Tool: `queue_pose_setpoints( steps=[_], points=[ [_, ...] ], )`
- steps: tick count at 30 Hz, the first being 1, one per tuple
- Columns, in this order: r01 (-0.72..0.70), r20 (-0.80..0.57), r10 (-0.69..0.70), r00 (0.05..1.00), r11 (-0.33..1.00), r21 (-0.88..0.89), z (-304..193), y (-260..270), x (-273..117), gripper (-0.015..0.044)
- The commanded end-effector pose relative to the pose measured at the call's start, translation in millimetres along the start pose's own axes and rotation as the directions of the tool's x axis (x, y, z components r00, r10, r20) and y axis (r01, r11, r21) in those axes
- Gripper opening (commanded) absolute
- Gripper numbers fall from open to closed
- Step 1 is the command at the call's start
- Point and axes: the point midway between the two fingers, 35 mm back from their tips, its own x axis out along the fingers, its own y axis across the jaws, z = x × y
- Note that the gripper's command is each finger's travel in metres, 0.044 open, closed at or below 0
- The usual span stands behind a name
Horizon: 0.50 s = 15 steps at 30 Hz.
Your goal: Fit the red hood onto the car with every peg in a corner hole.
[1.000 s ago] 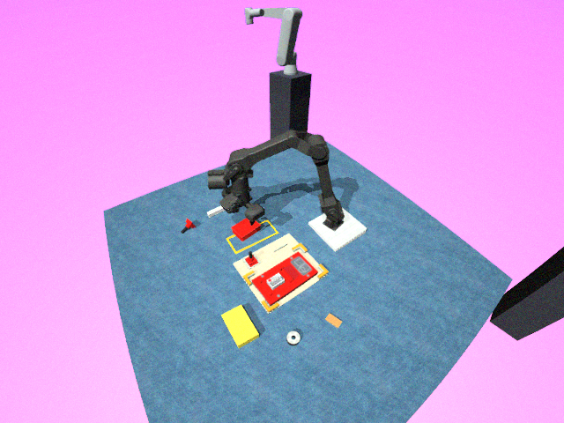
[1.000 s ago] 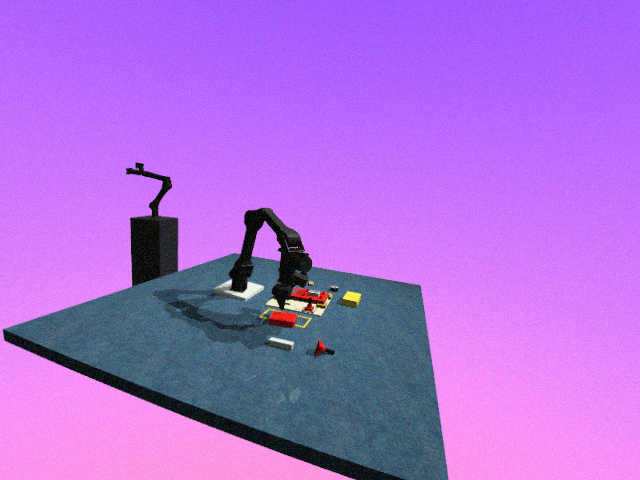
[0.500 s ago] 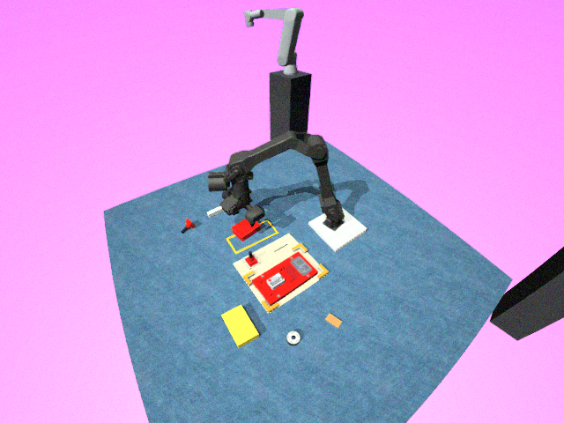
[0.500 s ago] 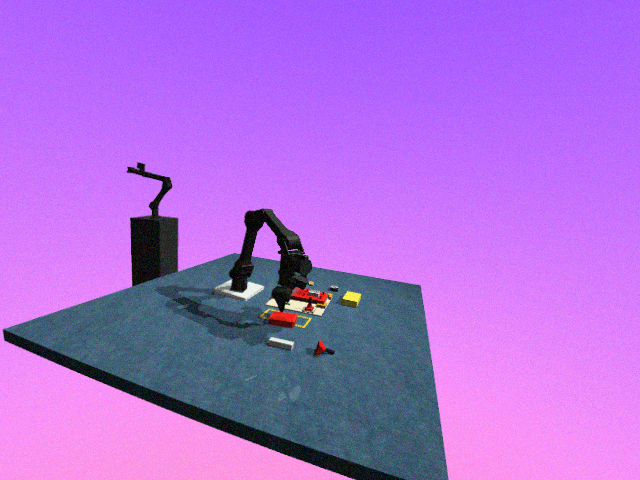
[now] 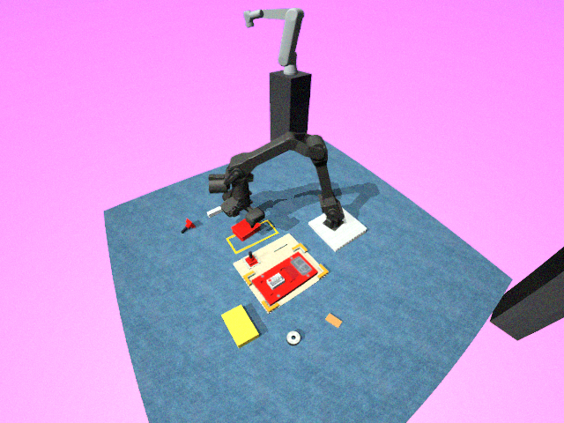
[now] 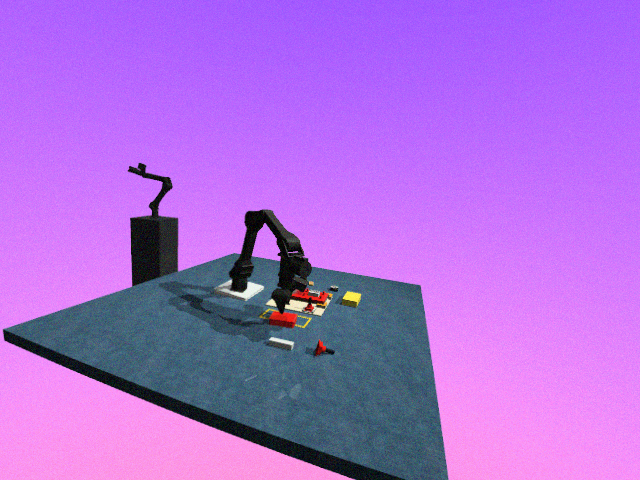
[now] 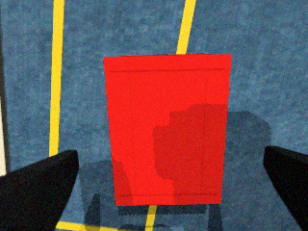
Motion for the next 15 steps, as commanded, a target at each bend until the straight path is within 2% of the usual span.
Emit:
queue_pose_setpoints(
  steps=[1, 15],
  points=[
    [0.004, -0.002, -0.004, 1.000, 1.000, -0.003, -0.4, -0.8, 2.5, 0.0440],
    [0.004, -0.002, -0.004, 1.000, 1.000, -0.003, -1.0, -0.7, 10.5, 0.0440]
  ],
)
